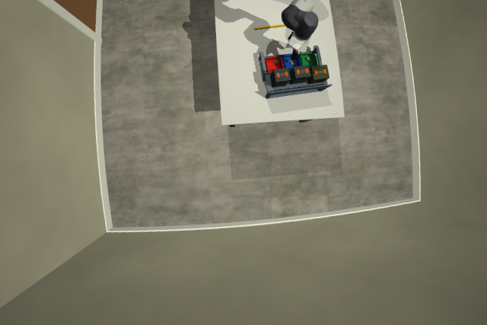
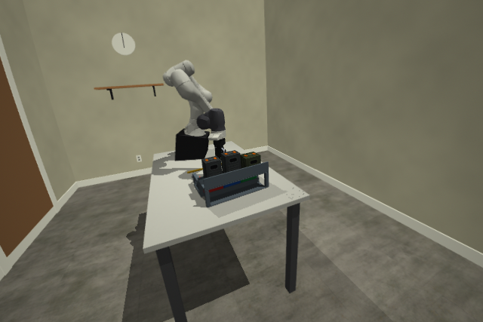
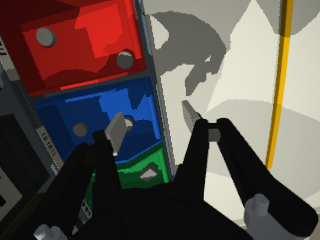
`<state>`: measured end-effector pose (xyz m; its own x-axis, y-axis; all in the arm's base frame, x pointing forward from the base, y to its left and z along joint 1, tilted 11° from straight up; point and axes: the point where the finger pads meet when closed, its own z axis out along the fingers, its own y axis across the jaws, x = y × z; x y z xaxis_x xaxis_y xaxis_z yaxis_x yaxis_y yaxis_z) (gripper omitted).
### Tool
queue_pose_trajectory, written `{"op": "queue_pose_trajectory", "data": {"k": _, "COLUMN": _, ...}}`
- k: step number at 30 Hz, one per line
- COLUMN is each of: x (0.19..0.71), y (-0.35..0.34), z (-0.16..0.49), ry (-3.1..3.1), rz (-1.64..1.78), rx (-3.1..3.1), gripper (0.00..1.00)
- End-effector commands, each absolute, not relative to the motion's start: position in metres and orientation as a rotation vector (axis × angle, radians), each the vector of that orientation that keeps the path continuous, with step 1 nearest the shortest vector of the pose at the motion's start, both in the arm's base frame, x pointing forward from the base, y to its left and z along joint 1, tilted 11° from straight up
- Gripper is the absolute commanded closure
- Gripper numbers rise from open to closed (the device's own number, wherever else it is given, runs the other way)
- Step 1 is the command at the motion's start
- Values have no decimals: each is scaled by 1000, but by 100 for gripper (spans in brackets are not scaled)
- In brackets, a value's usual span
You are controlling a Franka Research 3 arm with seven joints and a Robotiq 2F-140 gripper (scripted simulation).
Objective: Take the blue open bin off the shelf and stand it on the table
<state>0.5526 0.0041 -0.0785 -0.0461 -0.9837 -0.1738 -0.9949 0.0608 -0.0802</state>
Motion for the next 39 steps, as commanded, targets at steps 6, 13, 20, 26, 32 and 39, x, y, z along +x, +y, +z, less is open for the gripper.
{"op": "queue_pose_trajectory", "data": {"k": 6, "x": 554, "y": 6, "z": -87, "ry": 2151, "rz": 90, "rx": -2026, "gripper": 43}}
{"op": "queue_pose_trajectory", "data": {"k": 13, "x": 554, "y": 6, "z": -87, "ry": 2151, "rz": 90, "rx": -2026, "gripper": 43}}
{"op": "queue_pose_trajectory", "data": {"k": 20, "x": 555, "y": 6, "z": -94, "ry": 2151, "rz": 90, "rx": -2026, "gripper": 43}}
{"op": "queue_pose_trajectory", "data": {"k": 26, "x": 555, "y": 6, "z": -94, "ry": 2151, "rz": 90, "rx": -2026, "gripper": 43}}
{"op": "queue_pose_trajectory", "data": {"k": 32, "x": 555, "y": 6, "z": -94, "ry": 2151, "rz": 90, "rx": -2026, "gripper": 43}}
{"op": "queue_pose_trajectory", "data": {"k": 39, "x": 555, "y": 6, "z": -93, "ry": 2151, "rz": 90, "rx": -2026, "gripper": 43}}
